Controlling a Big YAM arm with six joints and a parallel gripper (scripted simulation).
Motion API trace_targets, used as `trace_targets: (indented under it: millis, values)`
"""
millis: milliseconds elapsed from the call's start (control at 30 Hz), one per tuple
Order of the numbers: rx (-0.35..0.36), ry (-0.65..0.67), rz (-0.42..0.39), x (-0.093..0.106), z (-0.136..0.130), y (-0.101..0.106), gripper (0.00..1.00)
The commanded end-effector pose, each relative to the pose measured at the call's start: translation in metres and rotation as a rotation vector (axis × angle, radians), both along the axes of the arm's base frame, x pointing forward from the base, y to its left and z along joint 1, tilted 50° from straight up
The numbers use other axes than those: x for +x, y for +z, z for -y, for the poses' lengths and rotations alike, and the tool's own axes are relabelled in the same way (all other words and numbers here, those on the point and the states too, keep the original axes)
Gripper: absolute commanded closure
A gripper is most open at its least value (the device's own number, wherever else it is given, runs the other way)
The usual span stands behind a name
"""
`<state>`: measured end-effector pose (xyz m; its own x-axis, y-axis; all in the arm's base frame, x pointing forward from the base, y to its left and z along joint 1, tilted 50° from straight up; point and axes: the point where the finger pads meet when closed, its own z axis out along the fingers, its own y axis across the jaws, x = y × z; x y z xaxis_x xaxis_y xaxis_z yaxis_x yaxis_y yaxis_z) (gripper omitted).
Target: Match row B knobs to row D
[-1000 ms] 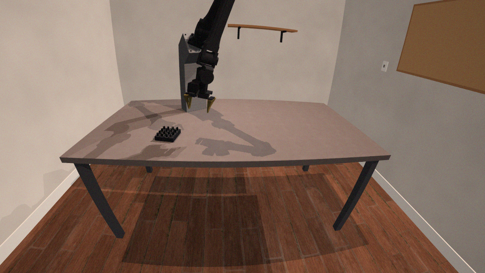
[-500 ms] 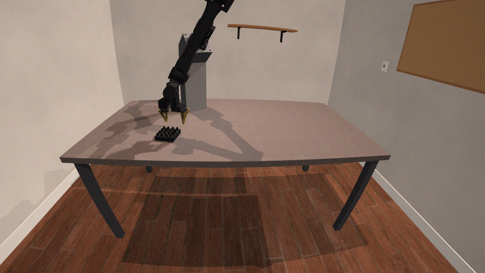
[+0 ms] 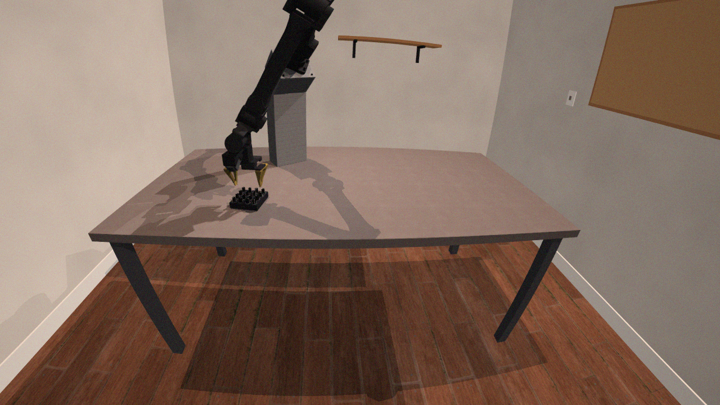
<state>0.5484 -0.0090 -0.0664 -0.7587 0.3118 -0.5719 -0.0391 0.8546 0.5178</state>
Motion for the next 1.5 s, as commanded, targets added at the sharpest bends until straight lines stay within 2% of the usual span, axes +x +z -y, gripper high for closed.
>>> trace_targets:
  millis: [0, 133, 1467]
  values:
    - [-0.011, -0.015, 0.006, -0.0012, 0.0138, -0.0007, 0.00]
    - [-0.009, -0.004, 0.003, -0.0019, 0.0065, -0.0013, 0.00]
    - [-0.008, -0.004, 0.003, -0.0019, 0.0065, -0.0013, 0.00]
